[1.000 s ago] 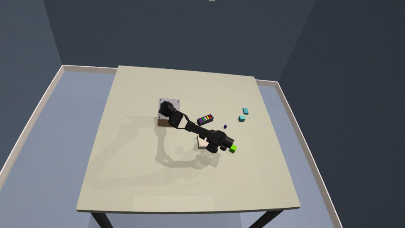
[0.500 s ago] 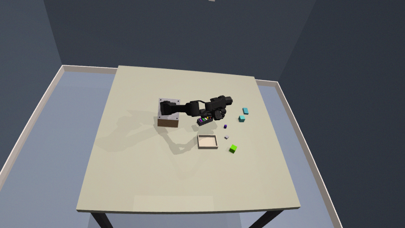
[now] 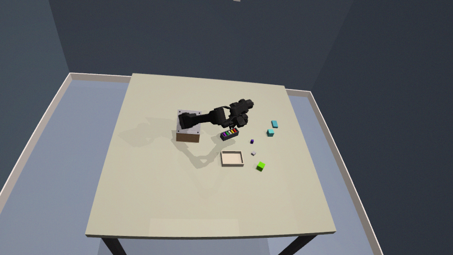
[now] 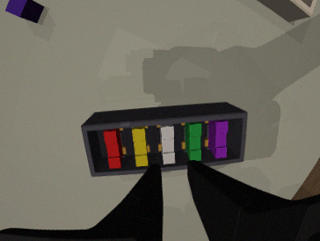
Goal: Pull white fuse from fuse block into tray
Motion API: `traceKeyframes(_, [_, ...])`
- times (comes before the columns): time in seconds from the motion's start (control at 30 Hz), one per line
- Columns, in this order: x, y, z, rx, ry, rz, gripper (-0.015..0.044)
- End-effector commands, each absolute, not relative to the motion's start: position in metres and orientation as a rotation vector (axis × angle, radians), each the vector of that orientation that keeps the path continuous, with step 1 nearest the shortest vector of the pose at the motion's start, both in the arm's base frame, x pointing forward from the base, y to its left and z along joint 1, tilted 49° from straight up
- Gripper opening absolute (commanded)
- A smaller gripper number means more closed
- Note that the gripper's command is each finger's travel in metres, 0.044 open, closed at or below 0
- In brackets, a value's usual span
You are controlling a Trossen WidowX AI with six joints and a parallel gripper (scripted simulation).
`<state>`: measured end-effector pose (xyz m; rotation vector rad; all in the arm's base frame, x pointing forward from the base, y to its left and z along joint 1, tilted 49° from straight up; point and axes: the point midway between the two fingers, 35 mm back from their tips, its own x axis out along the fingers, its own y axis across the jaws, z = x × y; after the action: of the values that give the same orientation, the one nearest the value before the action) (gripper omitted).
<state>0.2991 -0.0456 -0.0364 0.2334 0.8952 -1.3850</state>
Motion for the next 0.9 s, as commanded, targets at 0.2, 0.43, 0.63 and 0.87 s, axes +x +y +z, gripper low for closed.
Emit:
traceKeyframes(0.2, [0.296,-0.052,-0.044,0.215,0.900,-1.385,0.0074])
traceKeyframes(0.43, [0.296,-0.057,-0.048,0.215,0.900,-1.385,0.0074])
traceKeyframes(0.63, [0.295,-0.062,-0.052,0.215,0.899,-1.385,0.0074])
traceKeyframes(0.87, [0.295,-0.067,-0.057,0.214,0.899,-1.385,0.0074])
